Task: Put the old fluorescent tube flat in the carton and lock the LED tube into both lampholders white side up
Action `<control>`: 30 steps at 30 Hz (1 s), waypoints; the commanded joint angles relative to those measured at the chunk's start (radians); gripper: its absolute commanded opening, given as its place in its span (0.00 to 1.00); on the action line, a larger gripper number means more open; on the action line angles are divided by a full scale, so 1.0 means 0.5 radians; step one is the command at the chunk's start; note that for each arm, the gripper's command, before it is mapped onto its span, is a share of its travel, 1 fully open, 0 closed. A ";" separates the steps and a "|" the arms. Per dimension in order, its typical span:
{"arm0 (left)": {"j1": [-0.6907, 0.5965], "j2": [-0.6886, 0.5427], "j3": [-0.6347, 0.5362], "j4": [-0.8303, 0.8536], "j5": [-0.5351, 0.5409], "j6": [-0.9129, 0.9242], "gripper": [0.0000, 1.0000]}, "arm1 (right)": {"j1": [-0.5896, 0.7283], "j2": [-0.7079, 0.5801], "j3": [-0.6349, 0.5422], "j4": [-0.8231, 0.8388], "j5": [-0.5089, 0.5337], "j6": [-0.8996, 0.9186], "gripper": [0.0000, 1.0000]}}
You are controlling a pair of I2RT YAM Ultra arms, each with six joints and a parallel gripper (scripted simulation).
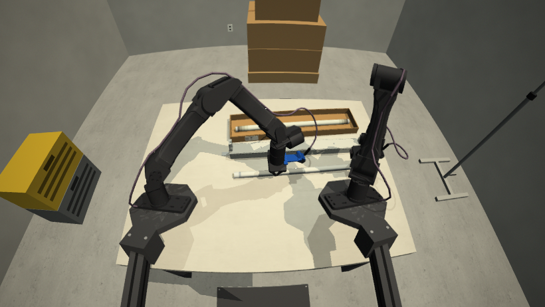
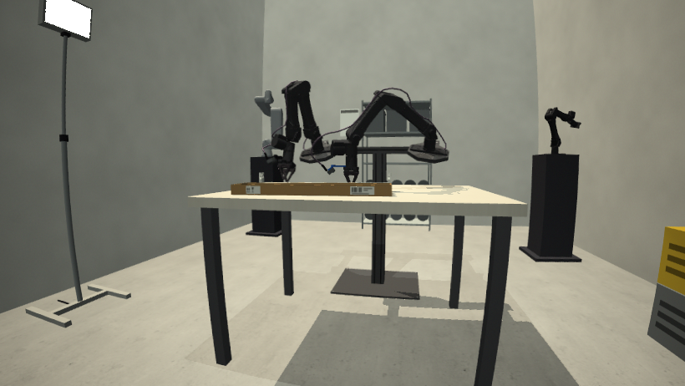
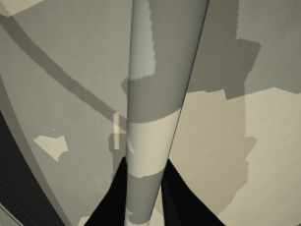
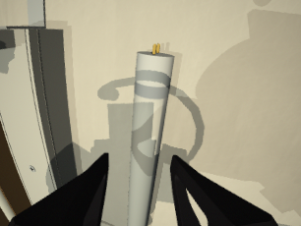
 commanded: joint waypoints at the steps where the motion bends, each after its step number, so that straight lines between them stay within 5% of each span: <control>1: -0.050 -0.082 0.055 0.003 0.010 0.015 0.11 | -0.053 -0.160 -0.019 -0.156 -0.028 -0.053 0.49; 8: -0.050 -0.082 0.055 0.003 0.010 0.015 0.11 | -0.127 -0.440 -0.088 -0.489 -0.099 -0.126 0.49; 26: -0.050 -0.082 0.055 0.003 0.010 0.015 0.11 | -0.114 -0.335 -0.001 -0.341 -0.023 -0.110 0.49; 30: -0.050 -0.082 0.055 0.003 0.010 0.015 0.11 | 0.070 -0.334 0.074 -0.623 0.127 0.106 0.49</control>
